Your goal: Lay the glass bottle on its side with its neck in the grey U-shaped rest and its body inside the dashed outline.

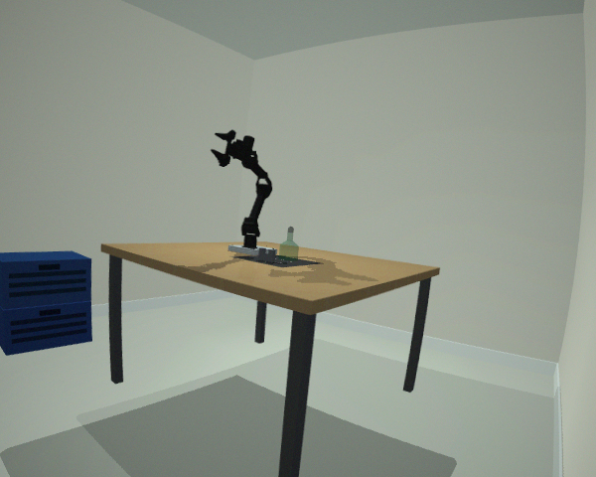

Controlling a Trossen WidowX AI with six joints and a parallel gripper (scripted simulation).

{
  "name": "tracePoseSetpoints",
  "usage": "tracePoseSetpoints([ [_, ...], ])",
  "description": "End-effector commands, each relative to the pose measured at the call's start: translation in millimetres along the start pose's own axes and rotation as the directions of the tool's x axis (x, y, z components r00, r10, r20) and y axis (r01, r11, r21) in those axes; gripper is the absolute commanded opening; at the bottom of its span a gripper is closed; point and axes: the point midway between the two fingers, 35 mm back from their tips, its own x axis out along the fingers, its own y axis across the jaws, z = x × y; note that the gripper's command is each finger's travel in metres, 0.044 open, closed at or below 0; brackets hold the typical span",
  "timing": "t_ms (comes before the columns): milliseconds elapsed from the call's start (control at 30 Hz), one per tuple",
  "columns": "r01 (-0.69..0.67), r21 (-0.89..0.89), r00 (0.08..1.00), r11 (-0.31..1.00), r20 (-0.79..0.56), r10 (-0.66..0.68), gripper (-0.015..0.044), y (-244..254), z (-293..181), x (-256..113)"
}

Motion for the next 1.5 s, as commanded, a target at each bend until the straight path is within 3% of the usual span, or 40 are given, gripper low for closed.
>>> tracePoseSetpoints([
  [0,-0.181,-0.069,0.964,0.981,0.186,0.190,0.0440,53,50,-16],
  [233,-0.382,-0.250,0.770,0.890,0.446,0.456,0.0440,121,121,-79],
  [500,-0.447,-0.546,0.392,0.709,0.593,0.704,0.0440,183,168,-191],
  [700,-0.358,-0.760,0.069,0.543,0.558,0.827,0.0440,214,167,-290],
  [933,-0.134,-0.929,-0.234,0.346,0.369,0.899,0.0440,230,126,-393],
  [1133,0.116,-0.969,-0.362,0.217,0.162,0.918,0.0440,232,76,-452],
  [1300,0.154,-0.978,-0.351,0.144,0.082,0.933,0.0440,239,75,-457],
  [1467,0.229,-0.971,-0.306,-0.068,-0.138,0.942,0.0440,258,77,-464],
])
